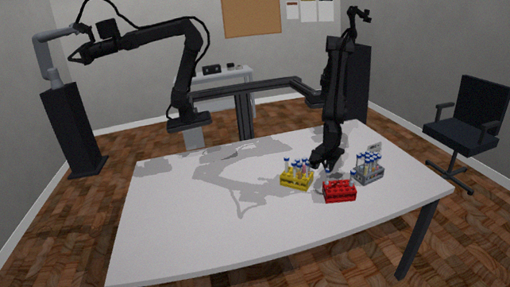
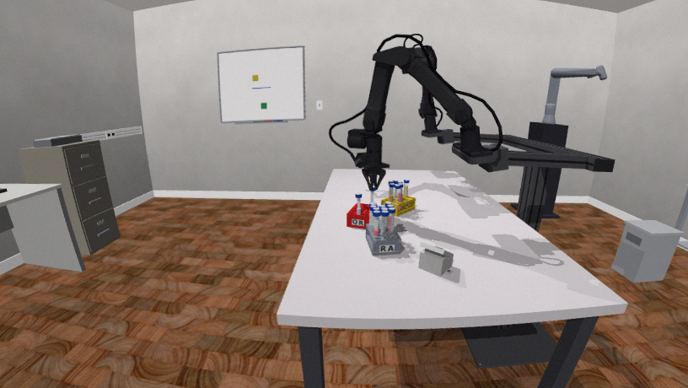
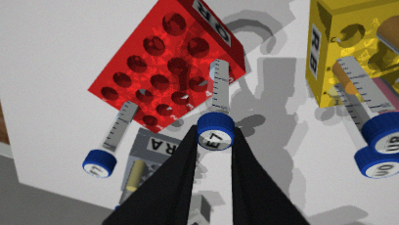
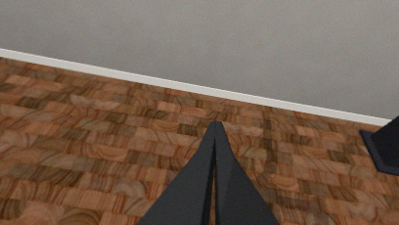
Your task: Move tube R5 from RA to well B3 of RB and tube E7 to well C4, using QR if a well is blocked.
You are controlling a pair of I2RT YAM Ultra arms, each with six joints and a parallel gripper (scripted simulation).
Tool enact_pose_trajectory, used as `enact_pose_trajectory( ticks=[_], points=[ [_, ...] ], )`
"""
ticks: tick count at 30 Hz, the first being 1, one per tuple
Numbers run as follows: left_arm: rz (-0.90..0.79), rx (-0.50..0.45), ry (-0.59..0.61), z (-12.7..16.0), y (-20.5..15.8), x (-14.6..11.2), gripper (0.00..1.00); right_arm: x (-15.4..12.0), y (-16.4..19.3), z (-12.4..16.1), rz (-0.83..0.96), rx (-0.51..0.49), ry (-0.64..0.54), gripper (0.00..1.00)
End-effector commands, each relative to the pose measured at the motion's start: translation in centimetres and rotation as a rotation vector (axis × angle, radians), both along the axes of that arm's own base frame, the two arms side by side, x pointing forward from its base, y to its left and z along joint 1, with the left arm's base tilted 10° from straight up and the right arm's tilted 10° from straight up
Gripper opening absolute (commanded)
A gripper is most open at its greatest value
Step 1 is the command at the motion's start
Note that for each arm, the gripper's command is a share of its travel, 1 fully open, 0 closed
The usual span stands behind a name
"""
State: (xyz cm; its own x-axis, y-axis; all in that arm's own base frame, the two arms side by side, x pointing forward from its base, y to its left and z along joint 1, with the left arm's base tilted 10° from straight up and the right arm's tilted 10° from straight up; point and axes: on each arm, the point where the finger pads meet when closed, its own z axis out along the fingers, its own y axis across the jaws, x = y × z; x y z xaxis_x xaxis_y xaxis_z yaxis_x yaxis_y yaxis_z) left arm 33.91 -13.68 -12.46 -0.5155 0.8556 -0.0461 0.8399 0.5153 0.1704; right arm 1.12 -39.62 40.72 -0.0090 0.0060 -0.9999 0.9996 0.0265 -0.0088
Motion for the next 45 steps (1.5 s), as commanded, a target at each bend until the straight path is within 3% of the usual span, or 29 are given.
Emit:
enact_pose_trajectory(
  ticks=[1,18,19,22,24,43,45],
  points=[
    [-0.005,-0.010,-0.014,0.3,-0.4,0.5,0.30,-0.8,1.2,2.5,-0.022,-0.050,-0.010,0.00],
    [-0.005,-0.010,-0.014,0.3,-0.4,0.5,0.30,-0.8,1.2,2.5,-0.022,-0.050,-0.010,0.00],
    [-0.010,-0.026,-0.036,1.6,-1.1,1.3,0.30,-0.8,1.2,2.5,-0.022,-0.050,-0.010,0.00],
    [-0.011,-0.024,-0.032,1.8,-1.1,1.0,0.30,-0.8,1.2,2.5,-0.022,-0.050,-0.010,0.00],
    [-0.008,-0.008,0.002,1.5,-0.5,-0.7,0.30,-0.8,1.2,2.5,-0.022,-0.050,-0.010,0.00],
    [-0.007,-0.003,0.000,5.8,-0.3,-2.1,0.30,-0.8,1.2,2.5,-0.022,-0.050,-0.010,0.00],
    [-0.007,-0.019,-0.032,7.1,-1.0,-0.9,0.30,-0.8,1.2,2.5,-0.022,-0.050,-0.010,0.00]
  ],
)
